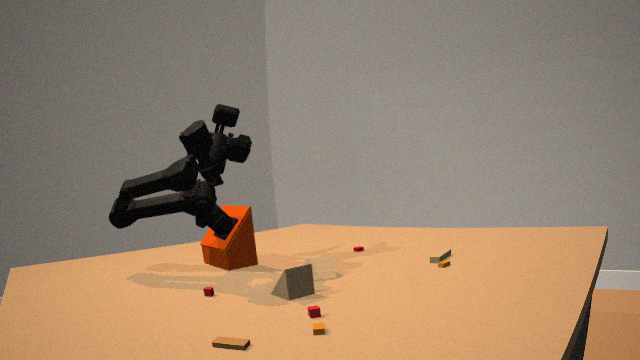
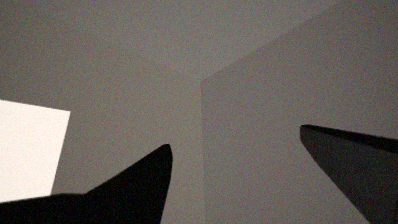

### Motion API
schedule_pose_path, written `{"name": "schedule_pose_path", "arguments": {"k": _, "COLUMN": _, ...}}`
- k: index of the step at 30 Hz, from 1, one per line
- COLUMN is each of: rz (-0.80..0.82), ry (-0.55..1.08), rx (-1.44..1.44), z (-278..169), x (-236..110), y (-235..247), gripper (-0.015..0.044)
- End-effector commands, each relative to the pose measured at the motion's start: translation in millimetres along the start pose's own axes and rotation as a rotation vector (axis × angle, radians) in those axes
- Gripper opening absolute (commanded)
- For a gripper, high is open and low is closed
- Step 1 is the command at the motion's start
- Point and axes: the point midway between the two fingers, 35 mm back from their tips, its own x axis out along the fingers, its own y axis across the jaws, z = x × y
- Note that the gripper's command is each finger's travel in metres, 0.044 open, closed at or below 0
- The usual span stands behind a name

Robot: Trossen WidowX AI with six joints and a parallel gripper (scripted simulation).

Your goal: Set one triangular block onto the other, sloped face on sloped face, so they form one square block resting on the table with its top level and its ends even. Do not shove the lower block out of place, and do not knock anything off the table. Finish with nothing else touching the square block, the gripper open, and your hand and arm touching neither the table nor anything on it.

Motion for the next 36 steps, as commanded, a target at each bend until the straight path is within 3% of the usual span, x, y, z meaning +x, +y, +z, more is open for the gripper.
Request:
{"name": "schedule_pose_path", "arguments": {"k": 1, "rz": 0.006, "ry": -0.008, "rx": 0.003, "z": 0.9, "x": -0.2, "y": 2.1, "gripper": 0.0426}}
{"name": "schedule_pose_path", "arguments": {"k": 9, "rz": 0.157, "ry": -0.415, "rx": 0.115, "z": 58.3, "x": -24.2, "y": 80.5, "gripper": 0.0440}}
{"name": "schedule_pose_path", "arguments": {"k": 18, "rz": 0.099, "ry": -0.905, "rx": 0.320, "z": 144.4, "x": -92.9, "y": 121.1, "gripper": 0.0440}}
{"name": "schedule_pose_path", "arguments": {"k": 28, "rz": -0.282, "ry": -1.294, "rx": 0.576, "z": 208.4, "x": -198.0, "y": 108.8, "gripper": 0.0440}}
{"name": "schedule_pose_path", "arguments": {"k": 36, "rz": -0.777, "ry": -1.358, "rx": 0.777, "z": 226.9, "x": -285.2, "y": 73.1, "gripper": 0.0440}}
